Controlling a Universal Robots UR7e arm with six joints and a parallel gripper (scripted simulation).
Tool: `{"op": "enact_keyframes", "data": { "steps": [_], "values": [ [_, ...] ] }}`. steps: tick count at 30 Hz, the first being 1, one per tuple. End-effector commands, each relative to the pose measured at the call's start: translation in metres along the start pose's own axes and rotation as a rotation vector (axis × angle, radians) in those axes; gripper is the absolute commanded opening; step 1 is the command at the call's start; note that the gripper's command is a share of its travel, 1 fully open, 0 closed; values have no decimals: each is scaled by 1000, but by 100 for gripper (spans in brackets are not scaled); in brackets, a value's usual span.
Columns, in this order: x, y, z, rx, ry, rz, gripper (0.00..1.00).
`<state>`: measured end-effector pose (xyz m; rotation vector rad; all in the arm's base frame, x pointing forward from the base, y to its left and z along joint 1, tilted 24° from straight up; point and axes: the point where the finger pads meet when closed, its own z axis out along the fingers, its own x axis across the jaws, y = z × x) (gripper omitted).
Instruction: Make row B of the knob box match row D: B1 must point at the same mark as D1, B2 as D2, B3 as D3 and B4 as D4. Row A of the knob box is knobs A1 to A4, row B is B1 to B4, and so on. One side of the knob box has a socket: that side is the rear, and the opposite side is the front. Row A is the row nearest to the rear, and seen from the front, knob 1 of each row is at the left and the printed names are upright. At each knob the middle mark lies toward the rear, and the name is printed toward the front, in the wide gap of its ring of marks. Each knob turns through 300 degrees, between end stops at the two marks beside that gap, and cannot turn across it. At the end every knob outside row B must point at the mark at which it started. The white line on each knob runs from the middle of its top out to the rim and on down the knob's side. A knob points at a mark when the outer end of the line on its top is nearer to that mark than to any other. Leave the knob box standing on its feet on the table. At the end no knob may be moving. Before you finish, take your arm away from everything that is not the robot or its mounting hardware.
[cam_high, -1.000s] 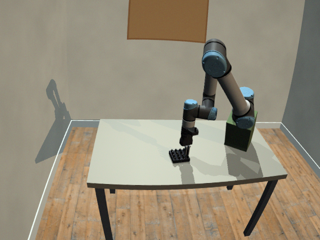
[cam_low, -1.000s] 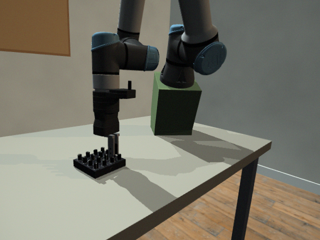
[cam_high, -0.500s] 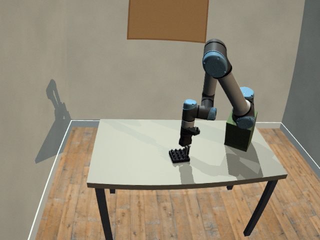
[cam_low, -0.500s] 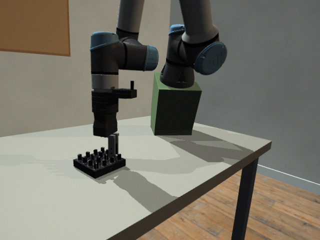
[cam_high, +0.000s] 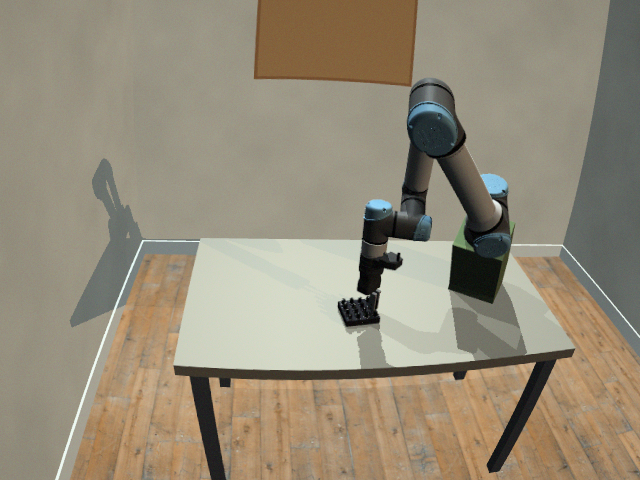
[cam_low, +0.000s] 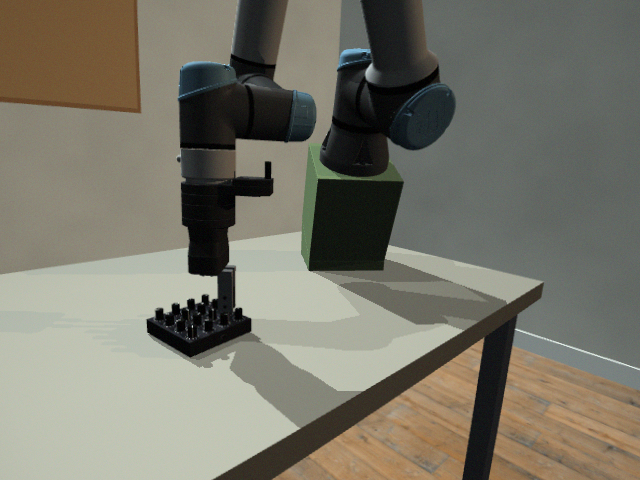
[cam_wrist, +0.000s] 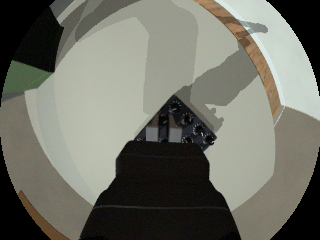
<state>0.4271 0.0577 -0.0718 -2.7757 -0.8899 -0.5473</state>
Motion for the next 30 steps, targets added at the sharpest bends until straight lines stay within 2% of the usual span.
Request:
{"op": "enact_keyframes", "data": {
  "steps": [1,13,30],
  "values": [
    [2,2,-1,1,6,-129,30],
    [3,2,-1,0,7,-404,30],
    [3,2,-1,0,7,-681,30]
  ]
}}
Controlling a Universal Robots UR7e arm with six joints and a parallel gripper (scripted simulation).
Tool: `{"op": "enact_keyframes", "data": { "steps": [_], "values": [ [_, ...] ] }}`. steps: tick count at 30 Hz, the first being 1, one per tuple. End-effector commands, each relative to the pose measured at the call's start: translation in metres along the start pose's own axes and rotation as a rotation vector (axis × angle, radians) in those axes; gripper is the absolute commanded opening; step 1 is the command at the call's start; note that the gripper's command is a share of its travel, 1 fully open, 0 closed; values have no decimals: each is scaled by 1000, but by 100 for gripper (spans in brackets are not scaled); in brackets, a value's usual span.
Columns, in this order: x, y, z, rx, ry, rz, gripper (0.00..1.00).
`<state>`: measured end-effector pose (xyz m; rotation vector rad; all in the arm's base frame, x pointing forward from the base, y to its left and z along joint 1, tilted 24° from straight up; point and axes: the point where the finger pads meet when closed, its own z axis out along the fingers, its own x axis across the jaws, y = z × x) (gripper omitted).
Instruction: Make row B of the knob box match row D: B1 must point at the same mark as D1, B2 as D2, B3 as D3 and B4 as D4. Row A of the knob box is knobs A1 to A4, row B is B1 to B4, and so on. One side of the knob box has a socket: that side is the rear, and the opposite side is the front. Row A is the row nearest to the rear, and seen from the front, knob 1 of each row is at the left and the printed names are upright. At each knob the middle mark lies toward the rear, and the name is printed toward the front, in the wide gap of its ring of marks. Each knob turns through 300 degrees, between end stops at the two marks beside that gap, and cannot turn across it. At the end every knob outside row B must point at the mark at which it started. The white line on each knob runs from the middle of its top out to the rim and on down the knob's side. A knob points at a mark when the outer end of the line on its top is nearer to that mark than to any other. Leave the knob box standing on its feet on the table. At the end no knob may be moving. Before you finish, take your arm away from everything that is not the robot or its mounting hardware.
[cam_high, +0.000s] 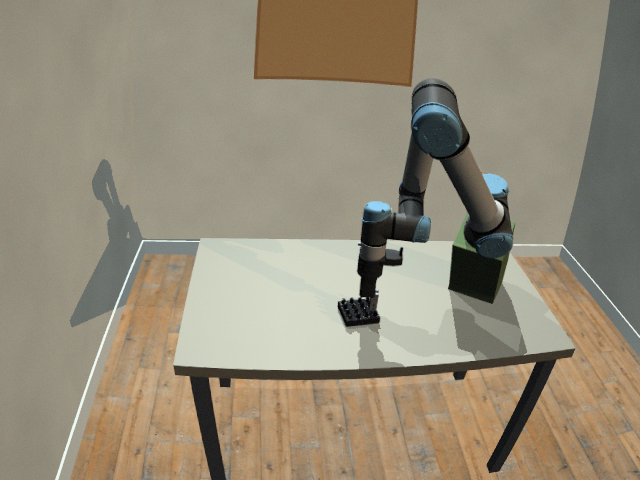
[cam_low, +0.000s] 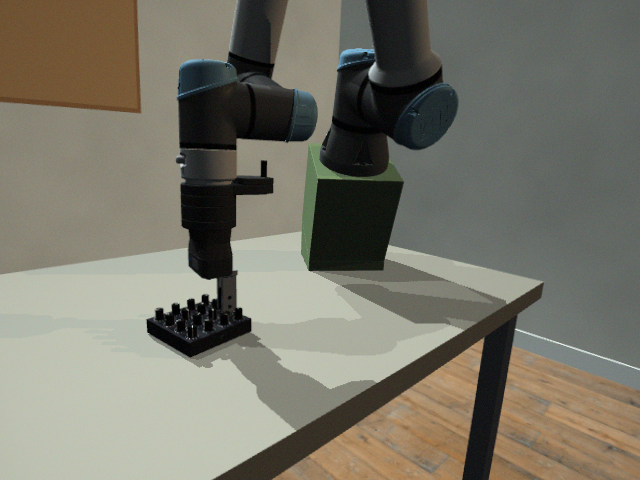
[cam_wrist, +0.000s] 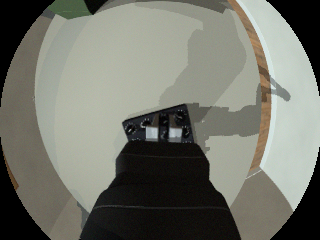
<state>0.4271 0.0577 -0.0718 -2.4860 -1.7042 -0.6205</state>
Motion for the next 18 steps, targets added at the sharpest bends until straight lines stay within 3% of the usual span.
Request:
{"op": "enact_keyframes", "data": {
  "steps": [1,18],
  "values": [
    [1,3,-1,-3,5,-100,30],
    [1,2,-1,-2,4,-243,30]
  ]
}}
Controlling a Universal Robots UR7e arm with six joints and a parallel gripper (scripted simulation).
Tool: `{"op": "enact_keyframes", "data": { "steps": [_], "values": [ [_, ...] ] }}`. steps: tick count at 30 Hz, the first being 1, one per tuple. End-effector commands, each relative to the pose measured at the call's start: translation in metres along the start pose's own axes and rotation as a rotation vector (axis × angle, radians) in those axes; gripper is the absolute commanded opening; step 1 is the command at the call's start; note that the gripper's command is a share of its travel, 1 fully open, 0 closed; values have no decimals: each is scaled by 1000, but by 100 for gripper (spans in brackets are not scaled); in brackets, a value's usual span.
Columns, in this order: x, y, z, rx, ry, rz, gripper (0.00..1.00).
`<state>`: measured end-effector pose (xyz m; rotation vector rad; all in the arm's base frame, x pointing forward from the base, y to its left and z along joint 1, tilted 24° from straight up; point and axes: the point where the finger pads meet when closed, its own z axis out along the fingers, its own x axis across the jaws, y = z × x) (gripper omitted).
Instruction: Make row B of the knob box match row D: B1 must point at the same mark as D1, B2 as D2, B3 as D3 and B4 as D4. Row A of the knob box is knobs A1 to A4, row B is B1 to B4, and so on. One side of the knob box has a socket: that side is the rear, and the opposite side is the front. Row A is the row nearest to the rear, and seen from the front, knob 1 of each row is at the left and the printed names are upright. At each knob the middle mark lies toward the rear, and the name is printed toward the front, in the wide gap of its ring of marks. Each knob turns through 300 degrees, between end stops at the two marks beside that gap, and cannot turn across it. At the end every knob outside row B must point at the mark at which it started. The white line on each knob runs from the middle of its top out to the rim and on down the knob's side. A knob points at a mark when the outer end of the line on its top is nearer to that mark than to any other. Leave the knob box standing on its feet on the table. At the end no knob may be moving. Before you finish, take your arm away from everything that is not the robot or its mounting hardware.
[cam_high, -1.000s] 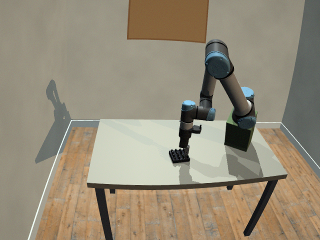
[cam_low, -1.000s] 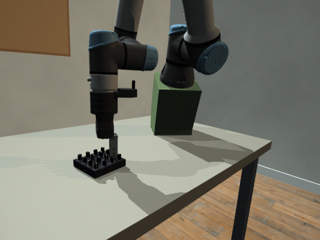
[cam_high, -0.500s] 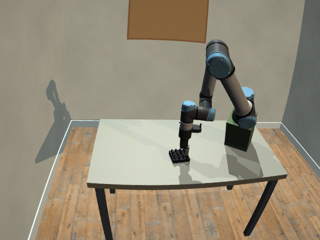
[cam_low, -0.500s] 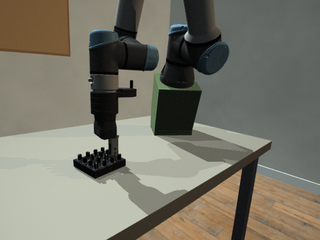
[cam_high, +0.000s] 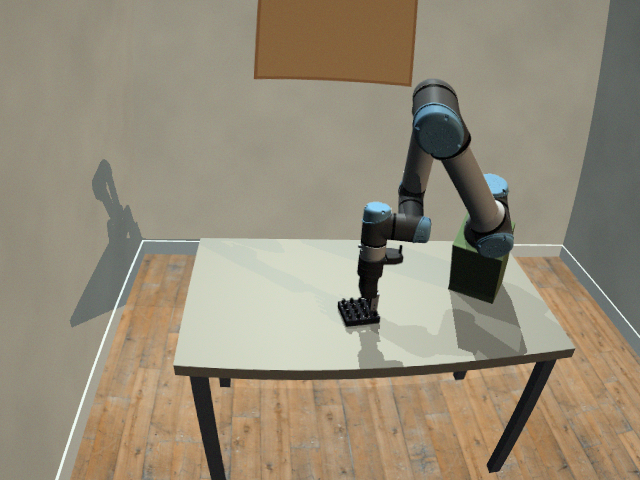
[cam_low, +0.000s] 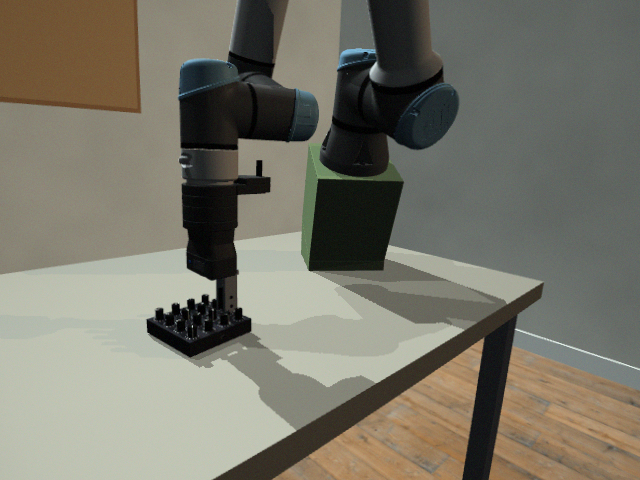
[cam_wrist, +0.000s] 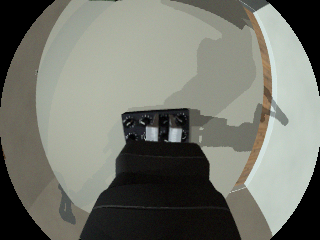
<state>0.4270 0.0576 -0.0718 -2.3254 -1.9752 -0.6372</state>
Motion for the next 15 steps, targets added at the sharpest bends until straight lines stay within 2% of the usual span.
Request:
{"op": "enact_keyframes", "data": {
  "steps": [1,15],
  "values": [
    [0,3,-1,-3,1,-38,30],
    [0,3,-1,-3,1,-64,30]
  ]
}}
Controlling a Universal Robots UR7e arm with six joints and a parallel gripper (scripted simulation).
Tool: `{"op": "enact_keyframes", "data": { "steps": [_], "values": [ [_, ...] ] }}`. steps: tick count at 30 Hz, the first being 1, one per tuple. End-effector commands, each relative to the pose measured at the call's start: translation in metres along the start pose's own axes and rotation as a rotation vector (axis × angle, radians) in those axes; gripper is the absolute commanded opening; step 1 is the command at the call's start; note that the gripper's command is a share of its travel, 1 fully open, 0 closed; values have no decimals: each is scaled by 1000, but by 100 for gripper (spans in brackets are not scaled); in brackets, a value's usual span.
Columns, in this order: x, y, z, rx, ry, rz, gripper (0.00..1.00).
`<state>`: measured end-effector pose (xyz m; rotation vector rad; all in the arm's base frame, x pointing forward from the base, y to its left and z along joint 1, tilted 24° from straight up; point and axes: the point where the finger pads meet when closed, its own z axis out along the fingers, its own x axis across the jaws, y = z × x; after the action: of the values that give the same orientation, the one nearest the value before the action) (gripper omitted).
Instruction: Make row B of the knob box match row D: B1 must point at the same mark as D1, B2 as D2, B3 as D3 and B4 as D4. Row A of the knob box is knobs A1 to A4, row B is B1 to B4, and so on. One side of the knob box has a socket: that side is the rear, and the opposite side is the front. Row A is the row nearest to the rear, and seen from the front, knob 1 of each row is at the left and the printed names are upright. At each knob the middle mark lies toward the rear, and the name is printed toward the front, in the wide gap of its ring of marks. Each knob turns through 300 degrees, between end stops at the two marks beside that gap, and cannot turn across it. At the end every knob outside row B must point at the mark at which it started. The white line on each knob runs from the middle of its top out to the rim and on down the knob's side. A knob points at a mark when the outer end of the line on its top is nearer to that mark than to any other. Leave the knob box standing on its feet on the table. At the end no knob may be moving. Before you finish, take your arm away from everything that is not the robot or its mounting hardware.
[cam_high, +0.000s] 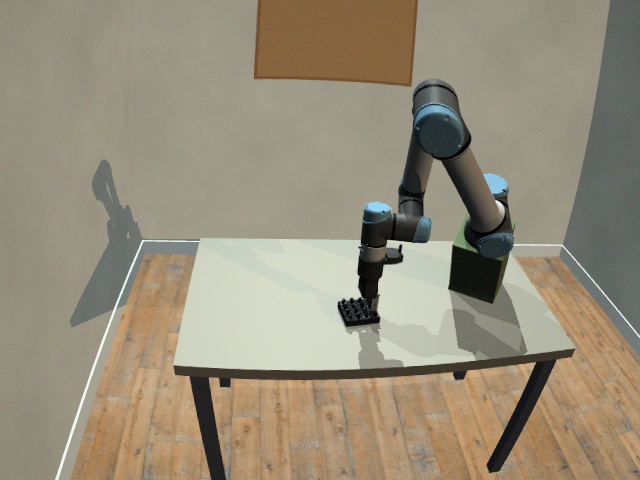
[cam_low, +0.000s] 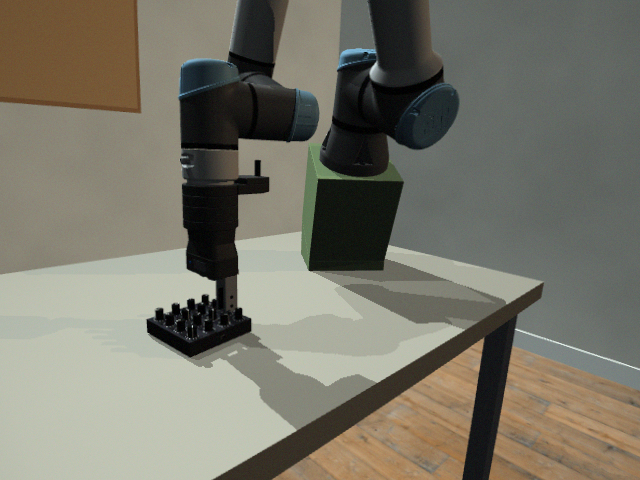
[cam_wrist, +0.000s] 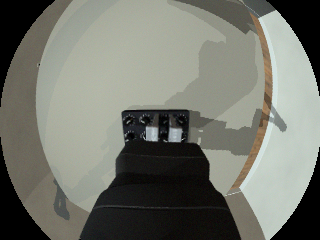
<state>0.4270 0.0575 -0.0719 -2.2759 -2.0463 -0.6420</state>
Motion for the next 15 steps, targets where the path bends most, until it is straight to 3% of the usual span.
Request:
{"op": "enact_keyframes", "data": {
  "steps": [1,13,14,15],
  "values": [
    [0,3,-1,-3,-1,-8,30],
    [0,3,-1,-3,-1,-8,30],
    [0,3,-1,-3,-1,-8,46],
    [0,3,-1,-3,-1,-8,46]
  ]
}}
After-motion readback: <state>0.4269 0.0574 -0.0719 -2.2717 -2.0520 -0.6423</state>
